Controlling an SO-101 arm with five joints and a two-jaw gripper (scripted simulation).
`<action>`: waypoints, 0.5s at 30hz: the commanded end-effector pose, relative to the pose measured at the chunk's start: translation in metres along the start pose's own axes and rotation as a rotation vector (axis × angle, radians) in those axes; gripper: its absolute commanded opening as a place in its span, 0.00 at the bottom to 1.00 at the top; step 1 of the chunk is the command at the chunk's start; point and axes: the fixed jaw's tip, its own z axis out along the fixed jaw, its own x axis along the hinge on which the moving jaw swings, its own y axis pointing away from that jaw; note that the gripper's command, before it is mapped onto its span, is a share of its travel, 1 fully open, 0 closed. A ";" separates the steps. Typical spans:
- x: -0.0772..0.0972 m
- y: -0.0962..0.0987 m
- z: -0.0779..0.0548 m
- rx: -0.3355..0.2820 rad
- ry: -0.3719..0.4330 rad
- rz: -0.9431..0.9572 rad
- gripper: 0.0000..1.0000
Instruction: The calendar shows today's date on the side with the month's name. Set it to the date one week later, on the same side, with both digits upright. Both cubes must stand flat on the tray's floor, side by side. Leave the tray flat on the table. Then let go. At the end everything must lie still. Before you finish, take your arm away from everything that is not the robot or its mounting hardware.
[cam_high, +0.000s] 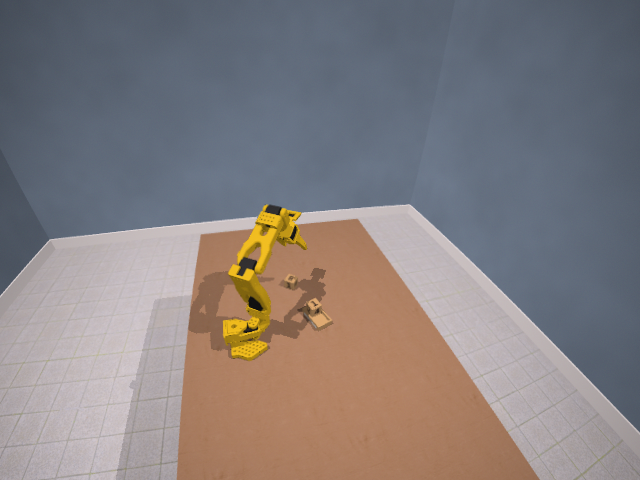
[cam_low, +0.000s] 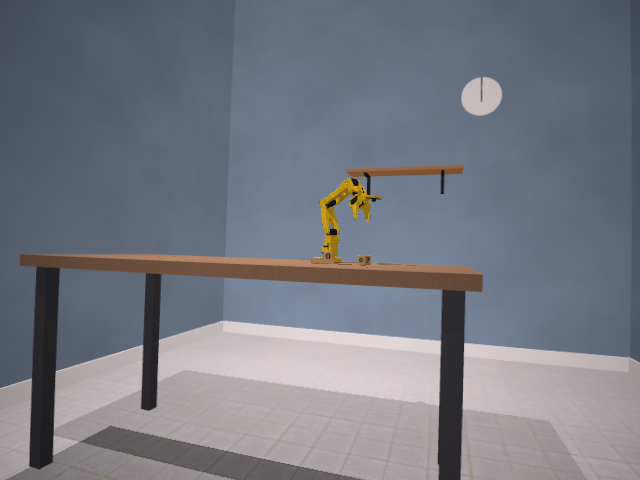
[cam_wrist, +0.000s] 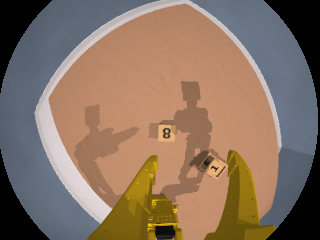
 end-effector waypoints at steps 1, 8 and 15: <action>-0.011 0.006 -0.006 -0.015 -0.056 0.042 0.35; -0.014 0.013 -0.005 -0.032 -0.055 0.089 0.35; -0.015 0.015 -0.004 -0.038 -0.054 0.105 0.35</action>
